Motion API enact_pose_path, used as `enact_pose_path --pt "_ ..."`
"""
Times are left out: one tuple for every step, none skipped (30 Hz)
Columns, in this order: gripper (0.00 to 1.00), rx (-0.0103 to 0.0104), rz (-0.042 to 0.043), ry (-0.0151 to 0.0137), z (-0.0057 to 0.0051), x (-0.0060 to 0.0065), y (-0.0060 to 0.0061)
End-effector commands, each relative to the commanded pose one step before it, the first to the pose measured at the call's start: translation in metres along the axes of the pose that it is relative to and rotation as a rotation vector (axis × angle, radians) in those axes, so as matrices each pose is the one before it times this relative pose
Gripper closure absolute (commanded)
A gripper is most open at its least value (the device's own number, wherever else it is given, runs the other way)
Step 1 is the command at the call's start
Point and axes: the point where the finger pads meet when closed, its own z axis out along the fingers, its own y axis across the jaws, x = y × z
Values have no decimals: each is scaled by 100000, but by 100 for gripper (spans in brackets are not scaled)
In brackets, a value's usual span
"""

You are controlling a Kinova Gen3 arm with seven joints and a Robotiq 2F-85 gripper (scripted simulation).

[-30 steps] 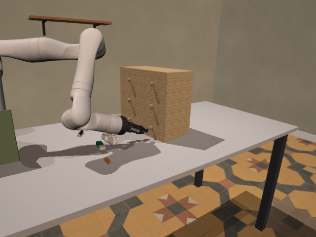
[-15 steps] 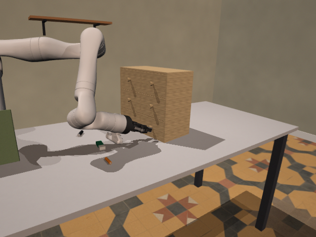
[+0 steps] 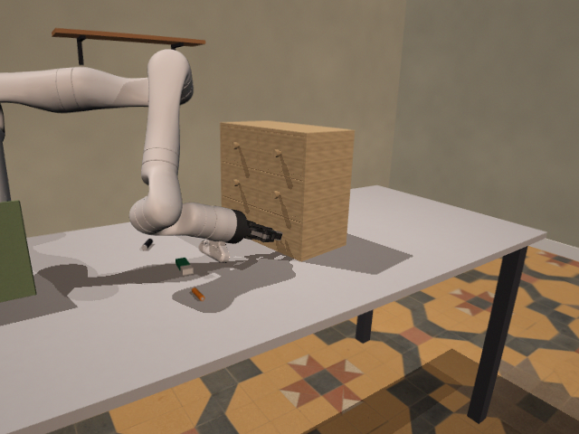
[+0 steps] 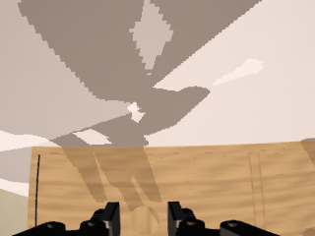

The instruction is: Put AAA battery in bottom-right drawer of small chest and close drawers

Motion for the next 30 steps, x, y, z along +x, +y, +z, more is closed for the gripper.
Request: enact_pose_path --pt "67 -45 -184 -211 40 -168 1" --pt "67 0 0 0 0 0 0" --pt "67 0 0 0 0 0 0" --pt "67 0 0 0 0 0 0" --pt "67 0 0 0 0 0 0" --pt "67 0 0 0 0 0 0" --pt "67 0 0 0 0 0 0" --pt "67 0 0 0 0 0 0" --pt "67 0 0 0 0 0 0" --pt "67 0 0 0 0 0 0" --pt "67 0 0 0 0 0 0" --pt "67 0 0 0 0 0 0" --pt "67 0 0 0 0 0 0" --pt "67 0 0 0 0 0 0" --pt "67 0 0 0 0 0 0" --pt "67 0 0 0 0 0 0" --pt "67 0 0 0 0 0 0" --pt "67 0 0 0 0 0 0" --pt "67 0 0 0 0 0 0" --pt "67 0 0 0 0 0 0" --pt "67 0 0 0 0 0 0" --pt "67 0 0 0 0 0 0" --pt "87 0 0 0 0 0 0" --pt "87 0 0 0 0 0 0" --pt "87 0 0 0 0 0 0" --pt "87 0 0 0 0 0 0" --pt "87 0 0 0 0 0 0" --pt "87 0 0 0 0 0 0" --pt "87 0 0 0 0 0 0" --pt "87 0 0 0 0 0 0"
